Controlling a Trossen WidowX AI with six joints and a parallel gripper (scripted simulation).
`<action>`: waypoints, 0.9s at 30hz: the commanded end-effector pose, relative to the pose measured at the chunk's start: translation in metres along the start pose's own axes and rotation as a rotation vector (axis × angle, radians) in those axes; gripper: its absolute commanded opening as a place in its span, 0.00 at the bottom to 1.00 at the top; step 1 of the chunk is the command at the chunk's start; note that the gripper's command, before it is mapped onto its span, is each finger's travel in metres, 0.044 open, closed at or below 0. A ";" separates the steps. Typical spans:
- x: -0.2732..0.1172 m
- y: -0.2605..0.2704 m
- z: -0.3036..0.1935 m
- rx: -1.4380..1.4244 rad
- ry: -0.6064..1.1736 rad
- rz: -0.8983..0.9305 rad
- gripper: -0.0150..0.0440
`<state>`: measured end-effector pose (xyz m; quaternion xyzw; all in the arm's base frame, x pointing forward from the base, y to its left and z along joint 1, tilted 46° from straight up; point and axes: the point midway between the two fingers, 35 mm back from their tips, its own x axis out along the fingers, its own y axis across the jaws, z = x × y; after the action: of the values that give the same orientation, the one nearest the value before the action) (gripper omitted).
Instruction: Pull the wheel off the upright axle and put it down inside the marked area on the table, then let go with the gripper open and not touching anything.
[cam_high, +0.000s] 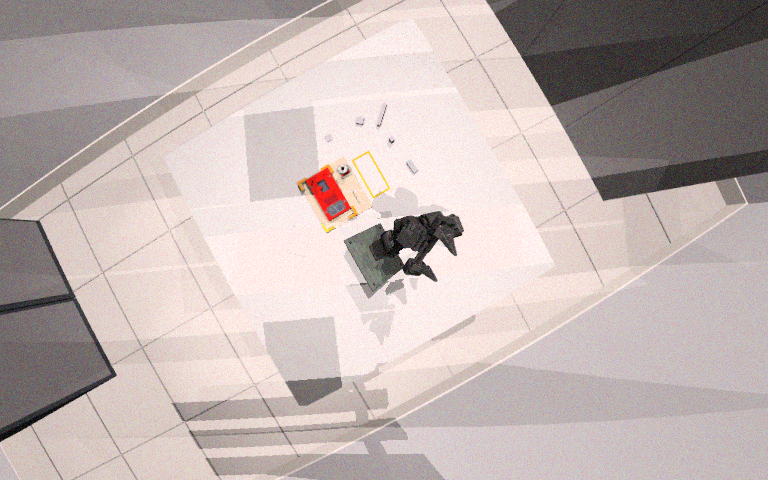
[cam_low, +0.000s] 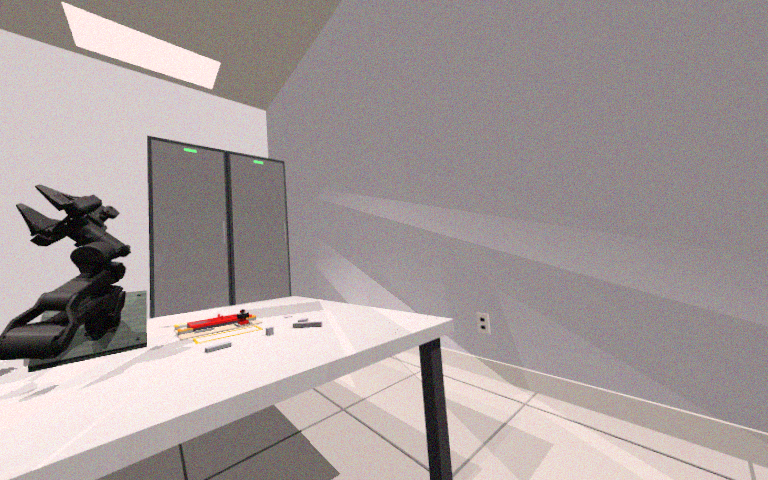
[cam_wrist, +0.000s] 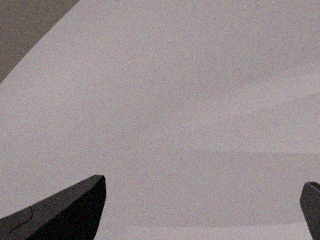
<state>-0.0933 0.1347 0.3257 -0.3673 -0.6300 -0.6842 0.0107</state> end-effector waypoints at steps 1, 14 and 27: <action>0.000 0.001 0.002 0.003 -0.009 0.002 0.89; -0.023 0.043 0.185 0.206 -0.710 0.123 0.76; -0.163 0.040 0.320 0.352 -1.527 0.127 0.76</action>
<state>0.1643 0.3308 0.2809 -0.7445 -0.5701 -0.2056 -0.2801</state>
